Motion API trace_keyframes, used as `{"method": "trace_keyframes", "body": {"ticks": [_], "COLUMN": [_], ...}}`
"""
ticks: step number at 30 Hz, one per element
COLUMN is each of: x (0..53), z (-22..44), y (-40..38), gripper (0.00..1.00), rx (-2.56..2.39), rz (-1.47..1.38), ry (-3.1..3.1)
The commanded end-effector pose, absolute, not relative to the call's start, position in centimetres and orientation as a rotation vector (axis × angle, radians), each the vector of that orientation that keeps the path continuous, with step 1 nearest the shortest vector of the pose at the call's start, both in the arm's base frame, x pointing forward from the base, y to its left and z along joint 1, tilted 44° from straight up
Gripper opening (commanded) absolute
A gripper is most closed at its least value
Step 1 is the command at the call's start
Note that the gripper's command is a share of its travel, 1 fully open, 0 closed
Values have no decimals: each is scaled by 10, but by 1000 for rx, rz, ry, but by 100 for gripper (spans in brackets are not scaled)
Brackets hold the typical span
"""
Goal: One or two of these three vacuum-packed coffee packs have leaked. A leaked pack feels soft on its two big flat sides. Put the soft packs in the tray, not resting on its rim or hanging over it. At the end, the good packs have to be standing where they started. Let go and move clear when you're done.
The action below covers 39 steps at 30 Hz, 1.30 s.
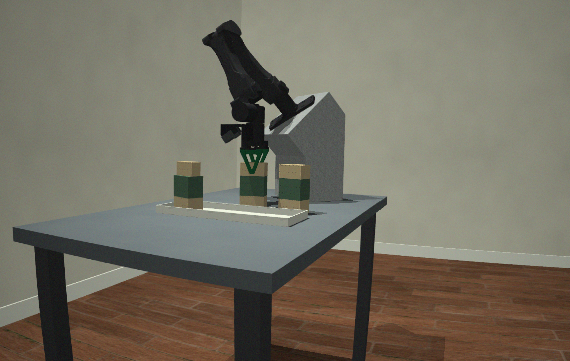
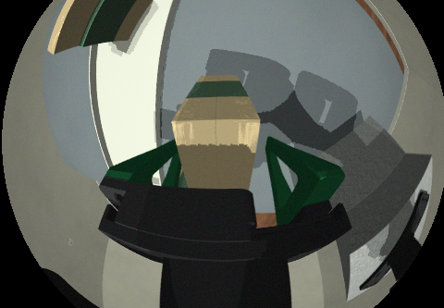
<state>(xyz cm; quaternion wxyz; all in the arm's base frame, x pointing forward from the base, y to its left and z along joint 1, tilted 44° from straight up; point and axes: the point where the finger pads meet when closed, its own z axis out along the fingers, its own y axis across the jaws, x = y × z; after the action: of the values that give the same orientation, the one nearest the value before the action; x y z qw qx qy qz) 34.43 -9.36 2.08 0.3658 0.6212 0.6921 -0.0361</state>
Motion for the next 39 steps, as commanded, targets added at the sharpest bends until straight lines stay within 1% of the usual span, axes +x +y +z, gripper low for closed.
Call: {"method": "trace_keyframes", "body": {"ticks": [1, 39], "x": [358, 359], "z": [25, 27], "y": [-94, -93], "gripper": [79, 79], "rx": [1572, 1568], "rz": [-63, -63], "ry": [1764, 1762]}}
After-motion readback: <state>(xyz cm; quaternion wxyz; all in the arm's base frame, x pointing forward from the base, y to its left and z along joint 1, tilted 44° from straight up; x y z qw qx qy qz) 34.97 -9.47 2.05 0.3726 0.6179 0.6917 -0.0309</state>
